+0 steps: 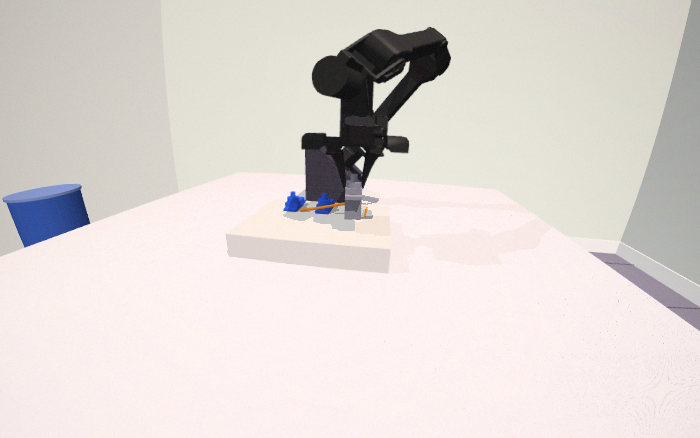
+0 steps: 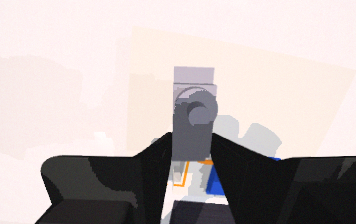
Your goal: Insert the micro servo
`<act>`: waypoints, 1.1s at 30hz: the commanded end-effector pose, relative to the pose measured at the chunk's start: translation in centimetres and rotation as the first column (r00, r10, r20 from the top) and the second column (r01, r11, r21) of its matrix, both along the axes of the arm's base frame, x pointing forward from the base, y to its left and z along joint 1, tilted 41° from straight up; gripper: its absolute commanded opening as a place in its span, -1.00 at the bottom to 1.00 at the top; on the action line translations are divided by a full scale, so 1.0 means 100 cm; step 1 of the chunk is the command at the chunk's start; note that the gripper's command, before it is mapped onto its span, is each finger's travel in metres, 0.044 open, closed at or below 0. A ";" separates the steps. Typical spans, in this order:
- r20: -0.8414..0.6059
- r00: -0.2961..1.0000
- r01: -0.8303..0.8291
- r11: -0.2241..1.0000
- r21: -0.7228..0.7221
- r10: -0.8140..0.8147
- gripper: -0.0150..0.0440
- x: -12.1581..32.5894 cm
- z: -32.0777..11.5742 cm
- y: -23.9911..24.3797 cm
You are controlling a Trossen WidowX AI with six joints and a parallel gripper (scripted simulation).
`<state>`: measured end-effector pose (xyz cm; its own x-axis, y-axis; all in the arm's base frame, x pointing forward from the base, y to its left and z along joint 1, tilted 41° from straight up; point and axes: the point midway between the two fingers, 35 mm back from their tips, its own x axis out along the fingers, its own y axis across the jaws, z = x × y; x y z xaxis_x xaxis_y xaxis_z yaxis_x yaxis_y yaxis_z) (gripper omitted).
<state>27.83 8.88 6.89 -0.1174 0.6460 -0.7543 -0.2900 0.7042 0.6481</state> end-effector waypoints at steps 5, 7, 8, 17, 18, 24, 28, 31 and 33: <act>-0.082 0.992 0.100 0.995 -0.015 -0.100 -0.49 0.000 0.001 -0.001; -0.082 0.992 0.100 0.995 -0.015 -0.100 -0.49 -0.001 0.001 -0.001; -0.082 0.992 0.100 0.995 -0.015 -0.100 -0.49 -0.002 0.001 -0.001; -0.084 0.991 0.100 0.995 -0.016 -0.101 -0.49 -0.035 0.000 -0.008; -0.084 0.991 0.100 0.995 -0.016 -0.101 -0.49 -0.039 0.000 -0.009; -0.086 0.991 0.100 0.995 -0.016 -0.101 -0.49 -0.066 -0.001 -0.014; -0.087 0.991 0.100 0.995 -0.017 -0.101 -0.49 -0.086 -0.001 -0.018; -0.088 0.991 0.100 0.995 -0.017 -0.101 -0.49 -0.100 -0.002 -0.021; -0.088 0.991 0.100 0.995 -0.017 -0.101 -0.49 -0.107 -0.002 -0.023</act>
